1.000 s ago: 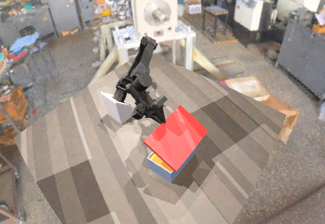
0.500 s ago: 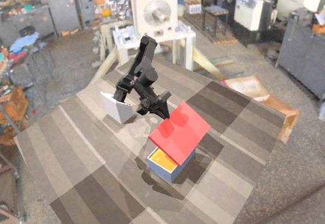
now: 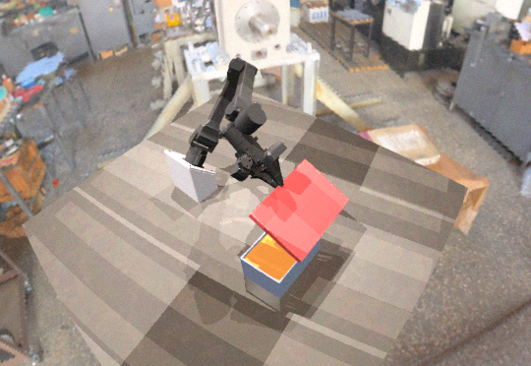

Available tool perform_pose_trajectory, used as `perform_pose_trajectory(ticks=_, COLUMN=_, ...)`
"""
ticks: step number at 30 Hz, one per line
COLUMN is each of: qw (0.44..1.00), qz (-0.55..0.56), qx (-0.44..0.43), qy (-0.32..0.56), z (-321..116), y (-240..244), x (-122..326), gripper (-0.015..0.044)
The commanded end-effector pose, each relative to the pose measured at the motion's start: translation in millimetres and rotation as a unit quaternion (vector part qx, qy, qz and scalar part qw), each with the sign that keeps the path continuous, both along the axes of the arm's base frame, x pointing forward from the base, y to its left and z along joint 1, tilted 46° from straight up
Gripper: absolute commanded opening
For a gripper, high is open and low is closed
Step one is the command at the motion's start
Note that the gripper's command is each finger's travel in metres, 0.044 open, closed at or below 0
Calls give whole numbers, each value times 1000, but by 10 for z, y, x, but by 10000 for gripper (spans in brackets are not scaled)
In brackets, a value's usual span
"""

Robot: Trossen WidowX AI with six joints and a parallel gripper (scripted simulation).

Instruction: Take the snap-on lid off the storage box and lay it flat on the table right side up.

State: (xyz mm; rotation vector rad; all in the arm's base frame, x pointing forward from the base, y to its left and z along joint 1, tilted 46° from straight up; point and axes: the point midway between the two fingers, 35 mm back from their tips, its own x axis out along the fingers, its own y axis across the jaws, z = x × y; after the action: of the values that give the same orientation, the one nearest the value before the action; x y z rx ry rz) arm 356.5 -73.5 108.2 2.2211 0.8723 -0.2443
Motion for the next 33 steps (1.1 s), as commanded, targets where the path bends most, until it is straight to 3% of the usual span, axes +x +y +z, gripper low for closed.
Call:
perform_pose_trajectory(ticks=1, qw=1000, qz=-4, qx=-2, qy=0, z=72, y=46, x=-16, gripper=0)
perform_pose_trajectory(ticks=33, qw=1000, qz=-4, qx=0, qy=1, z=529, y=489, x=-100, gripper=0)
